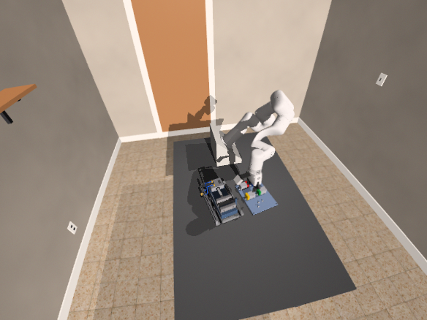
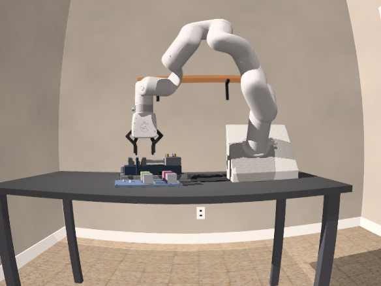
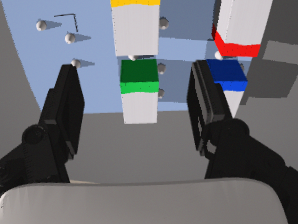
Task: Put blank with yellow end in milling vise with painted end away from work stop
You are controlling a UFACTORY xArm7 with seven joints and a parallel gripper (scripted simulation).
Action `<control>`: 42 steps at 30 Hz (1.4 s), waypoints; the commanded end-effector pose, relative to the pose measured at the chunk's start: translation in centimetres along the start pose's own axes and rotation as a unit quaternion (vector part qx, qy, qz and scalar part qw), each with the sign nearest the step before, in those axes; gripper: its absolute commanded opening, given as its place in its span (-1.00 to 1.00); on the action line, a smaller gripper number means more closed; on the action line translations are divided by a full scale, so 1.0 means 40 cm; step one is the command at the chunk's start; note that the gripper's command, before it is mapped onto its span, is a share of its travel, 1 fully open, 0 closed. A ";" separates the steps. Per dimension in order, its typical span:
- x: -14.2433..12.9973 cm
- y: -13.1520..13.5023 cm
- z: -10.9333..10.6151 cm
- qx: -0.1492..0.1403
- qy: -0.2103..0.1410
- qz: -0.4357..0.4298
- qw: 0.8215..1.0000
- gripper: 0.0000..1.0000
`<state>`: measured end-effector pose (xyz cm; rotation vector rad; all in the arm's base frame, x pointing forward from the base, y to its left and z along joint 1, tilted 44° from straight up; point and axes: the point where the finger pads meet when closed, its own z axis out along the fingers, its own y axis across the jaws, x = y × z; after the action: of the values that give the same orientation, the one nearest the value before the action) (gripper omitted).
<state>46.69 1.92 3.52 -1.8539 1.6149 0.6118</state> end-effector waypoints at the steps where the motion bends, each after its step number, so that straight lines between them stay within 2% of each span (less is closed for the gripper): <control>1: 0.003 -0.003 -0.005 0.002 0.001 0.000 1.000 0.38; 35: 0.000 0.000 -0.014 0.002 0.001 0.000 1.000 0.38; 42: 0.000 0.000 0.038 0.002 0.001 0.000 1.000 0.38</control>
<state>46.58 2.62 2.94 -1.8542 1.6148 0.6127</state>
